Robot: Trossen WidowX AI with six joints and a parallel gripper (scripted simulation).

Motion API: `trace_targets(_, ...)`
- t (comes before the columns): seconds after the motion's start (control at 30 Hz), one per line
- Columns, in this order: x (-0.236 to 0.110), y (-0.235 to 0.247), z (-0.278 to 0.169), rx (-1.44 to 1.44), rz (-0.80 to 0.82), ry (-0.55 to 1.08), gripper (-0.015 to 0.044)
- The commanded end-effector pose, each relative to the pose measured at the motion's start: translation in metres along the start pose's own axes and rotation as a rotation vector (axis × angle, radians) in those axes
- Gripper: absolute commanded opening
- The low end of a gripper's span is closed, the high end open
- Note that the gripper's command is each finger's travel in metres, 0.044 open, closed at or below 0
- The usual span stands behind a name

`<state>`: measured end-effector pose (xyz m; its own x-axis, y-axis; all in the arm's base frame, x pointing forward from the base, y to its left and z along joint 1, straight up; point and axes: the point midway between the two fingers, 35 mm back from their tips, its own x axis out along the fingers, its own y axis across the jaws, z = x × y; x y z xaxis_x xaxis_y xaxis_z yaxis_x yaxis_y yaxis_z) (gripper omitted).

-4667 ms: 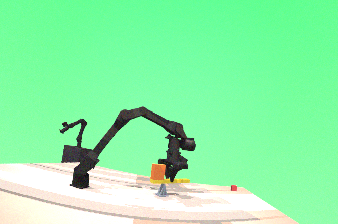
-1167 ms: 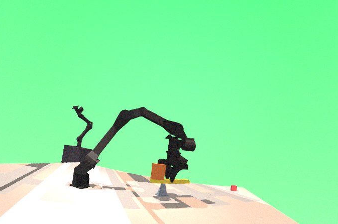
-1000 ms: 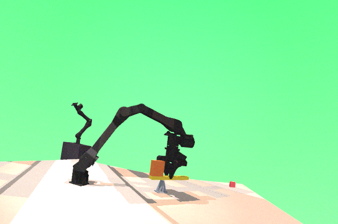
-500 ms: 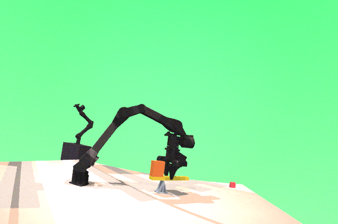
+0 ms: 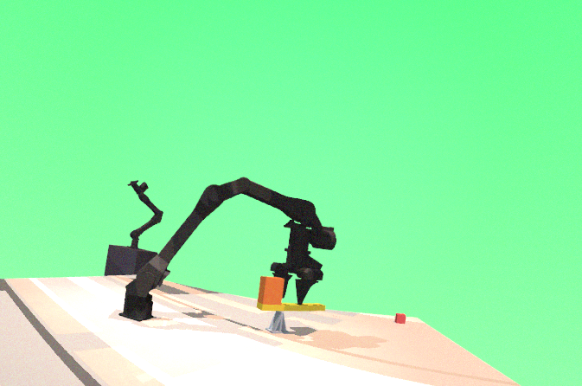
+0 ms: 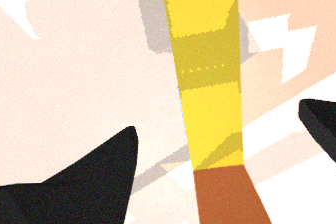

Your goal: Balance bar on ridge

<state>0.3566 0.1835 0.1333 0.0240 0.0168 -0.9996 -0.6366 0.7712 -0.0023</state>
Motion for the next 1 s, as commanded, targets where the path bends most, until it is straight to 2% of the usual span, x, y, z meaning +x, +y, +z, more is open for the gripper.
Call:
trace_targets(0.0, -0.058, 0.0, 0.002, 0.001, -0.015, -0.068, 0.044)
trace_targets(0.1, -0.079, 0.001, -0.002, 0.001, -0.018, -0.084, 0.044)
trace_targets(0.97, -0.079, 0.001, -0.002, 0.001, -0.018, -0.084, 0.044)
